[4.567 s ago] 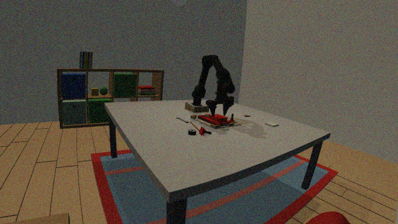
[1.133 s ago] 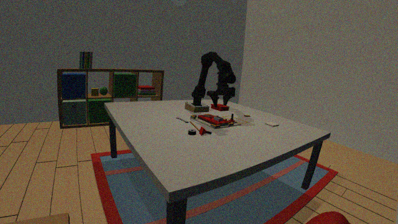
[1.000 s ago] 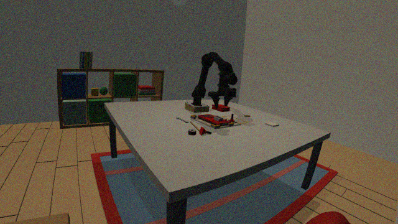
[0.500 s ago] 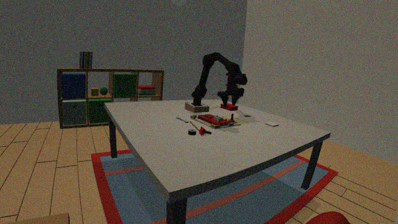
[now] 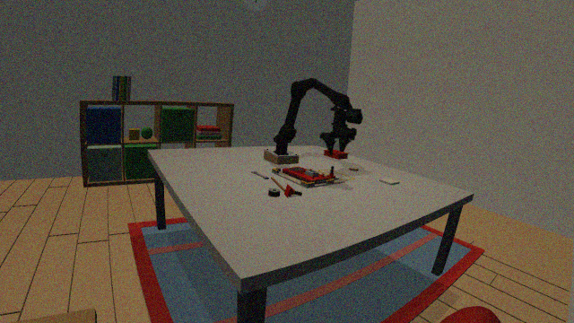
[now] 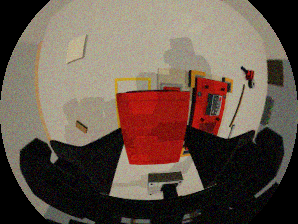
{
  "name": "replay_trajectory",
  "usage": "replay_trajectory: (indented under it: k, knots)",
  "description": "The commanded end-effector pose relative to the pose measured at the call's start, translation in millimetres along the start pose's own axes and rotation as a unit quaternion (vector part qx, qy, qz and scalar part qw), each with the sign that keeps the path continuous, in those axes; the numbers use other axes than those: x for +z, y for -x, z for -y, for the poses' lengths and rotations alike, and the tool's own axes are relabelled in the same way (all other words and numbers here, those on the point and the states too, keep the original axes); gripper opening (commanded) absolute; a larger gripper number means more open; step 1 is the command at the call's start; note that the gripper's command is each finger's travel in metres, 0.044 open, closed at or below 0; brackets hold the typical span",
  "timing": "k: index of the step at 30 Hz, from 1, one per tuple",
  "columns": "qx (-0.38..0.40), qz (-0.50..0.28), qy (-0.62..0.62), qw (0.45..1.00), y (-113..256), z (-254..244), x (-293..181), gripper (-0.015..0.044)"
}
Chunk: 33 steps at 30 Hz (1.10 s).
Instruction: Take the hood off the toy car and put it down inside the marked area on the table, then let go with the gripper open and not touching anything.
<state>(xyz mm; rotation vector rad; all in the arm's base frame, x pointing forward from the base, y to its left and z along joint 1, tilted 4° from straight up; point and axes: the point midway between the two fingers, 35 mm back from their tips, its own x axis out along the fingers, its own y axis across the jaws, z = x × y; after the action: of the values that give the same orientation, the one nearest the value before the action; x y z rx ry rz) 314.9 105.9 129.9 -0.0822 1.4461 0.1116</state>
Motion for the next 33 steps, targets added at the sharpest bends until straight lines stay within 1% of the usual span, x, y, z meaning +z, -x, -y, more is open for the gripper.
replay_trajectory:
  k: [1,9,33]
  knots:
    - [-0.002,-0.004,-0.006,1.000,-1,-15,-8,0.0000]
    - [0.001,-0.002,-0.016,1.000,1,-47,-21,0.0000]
    - [0.001,-0.002,-0.016,1.000,-18,-48,-20,0.0000]
